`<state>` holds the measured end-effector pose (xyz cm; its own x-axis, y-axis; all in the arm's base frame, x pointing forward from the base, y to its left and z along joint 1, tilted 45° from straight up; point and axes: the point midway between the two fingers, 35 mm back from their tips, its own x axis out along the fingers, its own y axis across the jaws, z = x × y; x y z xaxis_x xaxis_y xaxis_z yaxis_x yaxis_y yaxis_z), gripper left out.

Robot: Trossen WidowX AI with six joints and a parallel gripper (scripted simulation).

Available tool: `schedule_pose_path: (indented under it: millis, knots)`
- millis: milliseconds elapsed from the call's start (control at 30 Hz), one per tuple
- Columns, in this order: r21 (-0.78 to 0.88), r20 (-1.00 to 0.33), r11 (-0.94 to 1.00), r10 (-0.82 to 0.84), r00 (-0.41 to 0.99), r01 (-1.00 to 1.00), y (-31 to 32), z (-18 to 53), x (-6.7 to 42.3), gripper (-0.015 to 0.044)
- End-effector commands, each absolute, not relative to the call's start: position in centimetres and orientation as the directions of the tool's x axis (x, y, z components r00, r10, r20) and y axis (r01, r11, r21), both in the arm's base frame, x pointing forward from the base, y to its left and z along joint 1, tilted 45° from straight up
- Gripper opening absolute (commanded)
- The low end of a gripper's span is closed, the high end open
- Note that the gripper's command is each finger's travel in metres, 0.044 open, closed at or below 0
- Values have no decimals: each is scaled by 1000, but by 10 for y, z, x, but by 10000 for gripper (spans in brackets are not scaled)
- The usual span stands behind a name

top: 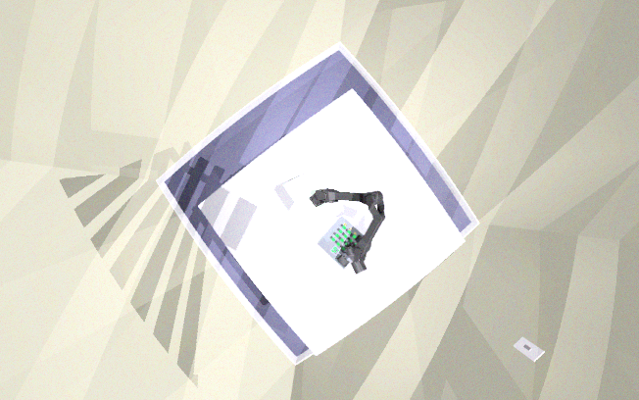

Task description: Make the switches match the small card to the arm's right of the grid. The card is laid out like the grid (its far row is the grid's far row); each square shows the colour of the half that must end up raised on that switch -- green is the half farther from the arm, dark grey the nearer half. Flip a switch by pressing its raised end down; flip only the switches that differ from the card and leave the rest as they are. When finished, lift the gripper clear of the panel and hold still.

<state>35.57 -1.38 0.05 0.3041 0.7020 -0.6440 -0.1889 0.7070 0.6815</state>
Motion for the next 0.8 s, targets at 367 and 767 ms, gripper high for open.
schedule_pose_path:
  millis: [367,767]
  knots:
    - [685,-642,705,704,304,-185,-12,-1,356,0]
    - [685,-642,705,704,304,-185,-11,-2,357,0]
